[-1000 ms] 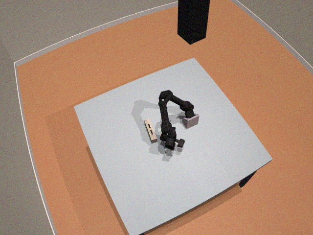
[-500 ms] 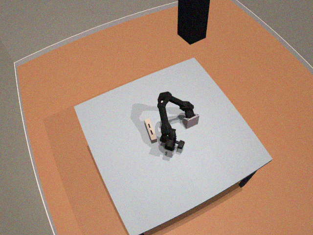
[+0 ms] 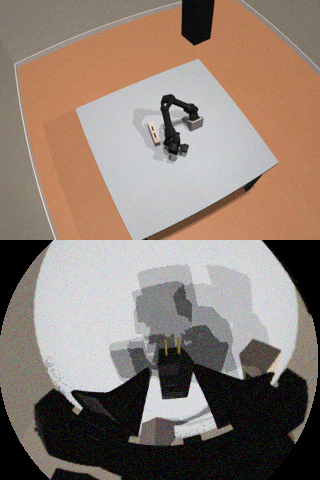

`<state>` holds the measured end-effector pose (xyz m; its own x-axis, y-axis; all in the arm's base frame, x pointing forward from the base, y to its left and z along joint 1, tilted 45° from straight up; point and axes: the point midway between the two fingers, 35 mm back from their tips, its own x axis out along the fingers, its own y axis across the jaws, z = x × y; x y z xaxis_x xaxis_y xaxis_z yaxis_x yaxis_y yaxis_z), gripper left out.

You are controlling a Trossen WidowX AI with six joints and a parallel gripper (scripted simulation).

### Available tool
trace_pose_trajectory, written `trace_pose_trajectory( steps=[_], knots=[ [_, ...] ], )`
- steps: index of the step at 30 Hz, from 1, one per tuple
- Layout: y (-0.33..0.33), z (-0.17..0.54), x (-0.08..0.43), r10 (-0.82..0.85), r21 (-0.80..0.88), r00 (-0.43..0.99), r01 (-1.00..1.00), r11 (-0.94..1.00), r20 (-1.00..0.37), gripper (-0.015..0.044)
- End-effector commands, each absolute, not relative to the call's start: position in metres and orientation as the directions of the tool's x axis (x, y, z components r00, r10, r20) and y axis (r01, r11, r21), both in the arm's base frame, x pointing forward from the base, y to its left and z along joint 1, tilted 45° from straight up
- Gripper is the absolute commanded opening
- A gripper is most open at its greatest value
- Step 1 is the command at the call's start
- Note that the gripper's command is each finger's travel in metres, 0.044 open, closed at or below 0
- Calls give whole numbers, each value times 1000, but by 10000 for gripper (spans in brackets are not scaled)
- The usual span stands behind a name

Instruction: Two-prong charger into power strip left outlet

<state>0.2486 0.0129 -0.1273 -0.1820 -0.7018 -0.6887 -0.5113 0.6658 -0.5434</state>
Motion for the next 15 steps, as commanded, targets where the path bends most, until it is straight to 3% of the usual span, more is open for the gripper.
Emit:
trace_pose_trajectory(
  steps=[1,4,9,12,15],
  knots=[
    [13,-127,249,-701,-544,-182,-510,667,-690,204],
    [13,-127,249,-701,-544,-182,-510,667,-690,125],
    [13,-127,249,-701,-544,-182,-510,667,-690,92],
    [17,-124,250,-701,-543,-181,-511,666,-690,13],
    [25,-115,252,-701,-542,-181,-512,666,-689,0]
  ],
)
